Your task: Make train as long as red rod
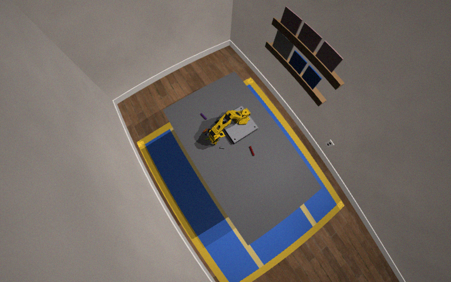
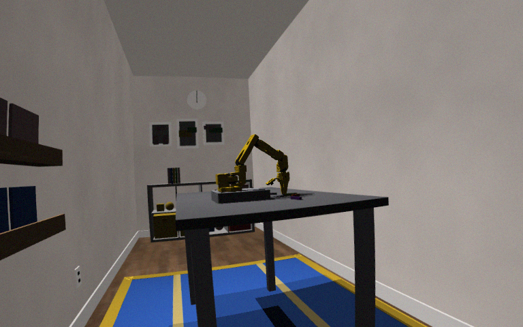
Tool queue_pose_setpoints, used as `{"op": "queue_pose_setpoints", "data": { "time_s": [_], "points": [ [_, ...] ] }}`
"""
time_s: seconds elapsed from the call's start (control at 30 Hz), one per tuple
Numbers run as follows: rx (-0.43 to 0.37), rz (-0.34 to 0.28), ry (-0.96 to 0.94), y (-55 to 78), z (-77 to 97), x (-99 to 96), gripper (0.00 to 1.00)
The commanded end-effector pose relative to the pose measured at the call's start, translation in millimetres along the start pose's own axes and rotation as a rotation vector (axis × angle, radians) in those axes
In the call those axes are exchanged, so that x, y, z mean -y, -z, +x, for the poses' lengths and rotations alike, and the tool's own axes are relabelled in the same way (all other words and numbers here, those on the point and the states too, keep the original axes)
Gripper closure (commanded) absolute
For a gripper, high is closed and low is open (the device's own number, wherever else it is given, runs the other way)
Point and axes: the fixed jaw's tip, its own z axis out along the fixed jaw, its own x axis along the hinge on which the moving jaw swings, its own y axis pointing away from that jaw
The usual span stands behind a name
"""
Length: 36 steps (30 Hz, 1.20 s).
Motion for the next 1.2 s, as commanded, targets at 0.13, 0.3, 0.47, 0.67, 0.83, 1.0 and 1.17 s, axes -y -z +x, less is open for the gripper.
{"op": "queue_pose_setpoints", "data": {
  "time_s": [0.13,0.3,0.47,0.67,0.83,1.0,1.17],
  "points": [
    [0.017,-0.002,0.003,-4.3,-3.3,-2.2,0.81],
    [0.017,-0.002,0.003,-4.3,-3.3,-2.2,0.81],
    [0.017,-0.002,0.003,-4.3,-3.3,-2.2,0.82],
    [0.017,-0.002,0.003,-4.3,-3.3,-2.2,0.83],
    [0.017,-0.002,0.003,-4.3,-3.3,-2.2,0.85],
    [0.017,-0.002,0.003,-4.3,-3.3,-2.2,0.88],
    [0.017,-0.002,0.003,-4.3,-3.3,-2.2,0.92]
  ]
}}
